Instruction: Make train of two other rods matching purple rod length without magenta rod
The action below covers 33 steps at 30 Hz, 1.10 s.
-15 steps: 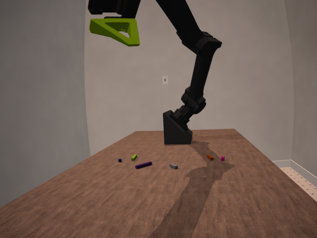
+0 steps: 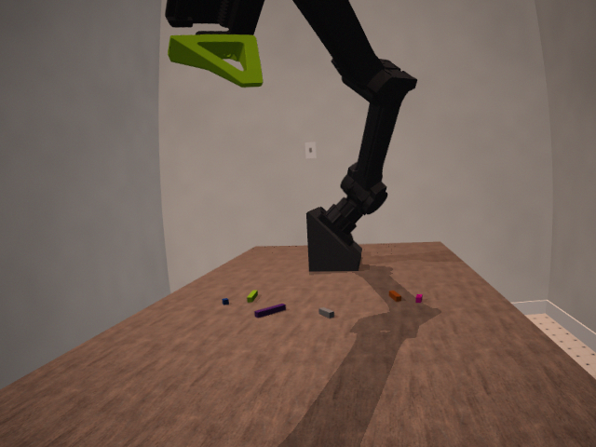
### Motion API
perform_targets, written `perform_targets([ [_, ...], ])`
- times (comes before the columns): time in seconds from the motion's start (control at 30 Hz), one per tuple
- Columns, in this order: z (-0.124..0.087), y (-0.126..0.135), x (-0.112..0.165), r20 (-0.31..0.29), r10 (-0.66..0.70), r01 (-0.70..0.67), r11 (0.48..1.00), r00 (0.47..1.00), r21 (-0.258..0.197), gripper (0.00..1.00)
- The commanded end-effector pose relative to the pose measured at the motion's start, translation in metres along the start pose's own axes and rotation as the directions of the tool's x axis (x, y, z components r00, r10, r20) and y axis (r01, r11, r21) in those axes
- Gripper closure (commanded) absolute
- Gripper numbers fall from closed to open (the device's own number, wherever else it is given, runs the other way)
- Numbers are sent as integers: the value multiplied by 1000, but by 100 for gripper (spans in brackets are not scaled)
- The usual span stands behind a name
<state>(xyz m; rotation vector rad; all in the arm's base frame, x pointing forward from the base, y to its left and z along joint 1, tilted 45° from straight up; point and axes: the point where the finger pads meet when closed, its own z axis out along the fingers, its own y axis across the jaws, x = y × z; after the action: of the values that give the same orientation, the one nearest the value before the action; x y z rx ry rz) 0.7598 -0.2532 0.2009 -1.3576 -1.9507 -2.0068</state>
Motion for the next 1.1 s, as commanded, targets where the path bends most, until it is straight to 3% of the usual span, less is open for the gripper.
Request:
perform_targets([
  [0.0,-7,6,2,7,-10,10,1000,1000,-6,0],
  [0.07,-16,19,8,19,-48,49,999,999,-15,0],
  [0.13,-19,13,5,23,-27,28,1000,999,-14,0],
  [0.23,-38,18,5,52,-25,26,999,998,-24,0],
  [0.4,-46,-7,-9,90,56,-56,998,994,-6,0],
  [0.53,-58,-47,-25,149,175,-179,984,973,15,0],
  [0.6,-58,-47,-25,149,175,-179,984,973,15,0],
  [0.73,-73,-107,-38,229,329,-345,938,916,31,0],
  [0.77,-73,-107,-38,229,329,-345,938,916,31,0],
  [0.83,-82,-144,-41,274,412,-437,899,869,34,0],
  [0.87,-82,-144,-41,274,412,-437,899,869,34,0],
  [0.93,-91,-184,-40,321,494,-530,847,808,32,0],
  [1.03,-95,-206,-38,345,533,-576,817,773,30,0],
  [1.07,-99,-227,-35,368,570,-621,784,735,26,0],
])
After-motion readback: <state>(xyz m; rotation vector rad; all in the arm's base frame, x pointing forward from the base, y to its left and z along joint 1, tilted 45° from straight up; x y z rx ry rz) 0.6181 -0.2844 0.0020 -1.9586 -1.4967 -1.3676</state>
